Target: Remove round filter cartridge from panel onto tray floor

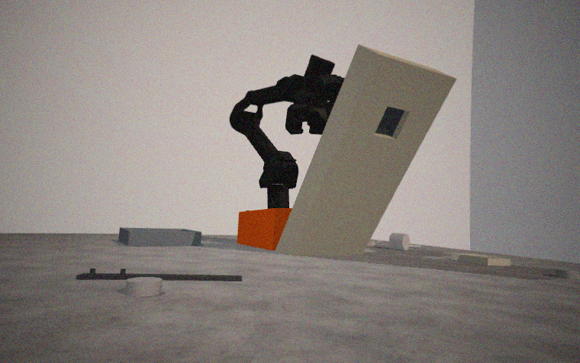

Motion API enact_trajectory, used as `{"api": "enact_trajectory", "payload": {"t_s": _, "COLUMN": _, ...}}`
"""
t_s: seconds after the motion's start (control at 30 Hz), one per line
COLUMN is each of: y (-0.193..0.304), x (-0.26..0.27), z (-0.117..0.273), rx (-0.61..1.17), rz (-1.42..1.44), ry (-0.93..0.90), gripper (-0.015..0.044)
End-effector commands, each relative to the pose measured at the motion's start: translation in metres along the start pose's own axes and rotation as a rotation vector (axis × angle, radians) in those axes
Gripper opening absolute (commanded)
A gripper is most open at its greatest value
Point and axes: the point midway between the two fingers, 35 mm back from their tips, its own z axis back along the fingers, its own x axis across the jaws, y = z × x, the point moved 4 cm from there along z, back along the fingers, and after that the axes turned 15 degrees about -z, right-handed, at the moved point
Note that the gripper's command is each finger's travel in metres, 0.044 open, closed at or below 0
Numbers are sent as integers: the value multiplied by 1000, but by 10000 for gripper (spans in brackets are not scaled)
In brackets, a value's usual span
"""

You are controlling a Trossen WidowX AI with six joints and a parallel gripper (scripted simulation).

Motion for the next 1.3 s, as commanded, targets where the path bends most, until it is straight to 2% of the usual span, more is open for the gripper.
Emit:
{"api": "enact_trajectory", "payload": {"t_s": 0.0, "y": -2, "x": 0, "z": 0, "rx": -5, "rz": 1, "ry": 5, "gripper": 104}}
{"api": "enact_trajectory", "payload": {"t_s": 0.2, "y": -57, "x": 30, "z": 8, "rx": -7, "rz": 0, "ry": 4, "gripper": 104}}
{"api": "enact_trajectory", "payload": {"t_s": 0.33, "y": -64, "x": 33, "z": 8, "rx": -7, "rz": 0, "ry": 4, "gripper": 104}}
{"api": "enact_trajectory", "payload": {"t_s": 0.6, "y": -108, "x": 58, "z": 50, "rx": -14, "rz": -4, "ry": -3, "gripper": 314}}
{"api": "enact_trajectory", "payload": {"t_s": 0.7, "y": -112, "x": 60, "z": 54, "rx": -14, "rz": -5, "ry": -4, "gripper": 393}}
{"api": "enact_trajectory", "payload": {"t_s": 0.8, "y": -97, "x": 51, "z": 43, "rx": 56, "rz": 39, "ry": 33, "gripper": 314}}
{"api": "enact_trajectory", "payload": {"t_s": 0.83, "y": -86, "x": 45, "z": 35, "rx": 107, "rz": 70, "ry": 58, "gripper": 305}}
{"api": "enact_trajectory", "payload": {"t_s": 1.03, "y": -26, "x": 10, "z": 8, "rx": 391, "rz": 218, "ry": 163, "gripper": 305}}
{"api": "enact_trajectory", "payload": {"t_s": 1.27, "y": -24, "x": 9, "z": 7, "rx": 400, "rz": 222, "ry": 165, "gripper": 305}}
